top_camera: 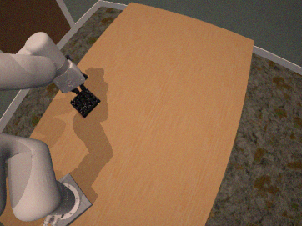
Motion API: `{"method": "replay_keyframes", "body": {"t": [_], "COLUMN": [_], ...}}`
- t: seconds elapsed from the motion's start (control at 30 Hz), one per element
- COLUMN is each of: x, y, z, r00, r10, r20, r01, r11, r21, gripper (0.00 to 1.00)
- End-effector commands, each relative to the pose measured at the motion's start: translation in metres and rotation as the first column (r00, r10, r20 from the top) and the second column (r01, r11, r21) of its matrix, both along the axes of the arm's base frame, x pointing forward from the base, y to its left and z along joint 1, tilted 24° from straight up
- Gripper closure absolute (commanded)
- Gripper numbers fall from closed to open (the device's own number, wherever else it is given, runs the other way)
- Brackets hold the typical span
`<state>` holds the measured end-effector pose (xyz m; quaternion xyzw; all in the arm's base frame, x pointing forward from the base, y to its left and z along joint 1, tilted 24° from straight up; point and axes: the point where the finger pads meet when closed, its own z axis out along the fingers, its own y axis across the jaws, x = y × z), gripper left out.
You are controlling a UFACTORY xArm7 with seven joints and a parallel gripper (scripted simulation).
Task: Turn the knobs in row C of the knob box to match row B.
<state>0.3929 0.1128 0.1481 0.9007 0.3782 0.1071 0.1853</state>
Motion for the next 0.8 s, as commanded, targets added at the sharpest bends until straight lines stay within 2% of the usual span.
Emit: {"method": "replay_keyframes", "body": {"t": [0.0, 0.03, 0.07, 0.27, 0.53, 0.6, 0.67, 0.77], "x": [0.0003, 0.0003, 0.0001, -0.0003, -0.0004, -0.0004, -0.0003, -0.0002], "y": [0.0016, 0.0016, 0.0025, 0.0045, 0.0080, 0.0080, 0.0098, 0.0111], "z": [0.0012, 0.0012, 0.0010, 0.0004, -0.0012, -0.0012, -0.0022, -0.0031], "r00": [0.993, 0.993, 0.979, 0.933, 0.821, 0.821, 0.755, 0.703], "r10": [-0.113, -0.113, -0.198, -0.353, -0.564, -0.564, -0.650, -0.707], "r20": [0.032, 0.032, 0.050, 0.076, 0.088, 0.088, 0.084, 0.076], "r01": [0.112, 0.112, 0.194, 0.339, 0.526, 0.526, 0.598, 0.644], "r11": [0.993, 0.993, 0.978, 0.929, 0.808, 0.808, 0.736, 0.679], "r21": [0.040, 0.040, 0.077, 0.151, 0.266, 0.266, 0.318, 0.354], "gripper": [0.81, 0.81, 0.81, 0.81, 0.81, 0.81, 0.81, 0.81]}}
